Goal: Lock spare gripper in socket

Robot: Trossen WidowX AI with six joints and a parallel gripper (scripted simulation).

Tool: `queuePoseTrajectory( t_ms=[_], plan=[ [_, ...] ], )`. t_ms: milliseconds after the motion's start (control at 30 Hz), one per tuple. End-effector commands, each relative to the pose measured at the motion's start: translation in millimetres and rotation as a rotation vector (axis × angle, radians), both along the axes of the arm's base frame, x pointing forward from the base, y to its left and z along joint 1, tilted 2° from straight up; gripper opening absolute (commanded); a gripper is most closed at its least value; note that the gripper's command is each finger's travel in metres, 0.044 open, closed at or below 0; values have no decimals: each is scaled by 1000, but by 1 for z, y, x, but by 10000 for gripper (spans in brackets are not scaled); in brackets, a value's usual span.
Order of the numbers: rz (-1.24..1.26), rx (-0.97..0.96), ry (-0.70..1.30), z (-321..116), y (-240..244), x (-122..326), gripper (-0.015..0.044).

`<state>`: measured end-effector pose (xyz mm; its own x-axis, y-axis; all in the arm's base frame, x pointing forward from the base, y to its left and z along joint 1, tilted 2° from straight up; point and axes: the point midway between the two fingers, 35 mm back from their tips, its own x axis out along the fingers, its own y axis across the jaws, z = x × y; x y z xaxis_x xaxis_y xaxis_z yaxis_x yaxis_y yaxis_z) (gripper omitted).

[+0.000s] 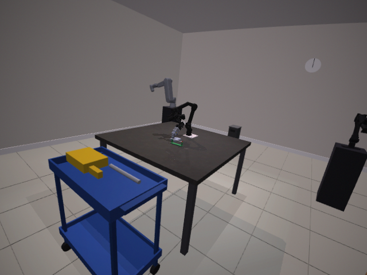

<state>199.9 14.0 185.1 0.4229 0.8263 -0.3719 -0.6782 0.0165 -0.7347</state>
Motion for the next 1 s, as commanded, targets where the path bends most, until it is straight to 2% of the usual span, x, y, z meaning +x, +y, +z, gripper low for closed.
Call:
queuePoseTrajectory(
  t_ms=[0, 900, 967],
  plan=[
    [-27, -17, 11, 5, 1, -6, 440],
    [-105, -70, 3, 60, 6, -1, 440],
    [-95, -65, -7, 53, 5, -1, 440]
  ],
)
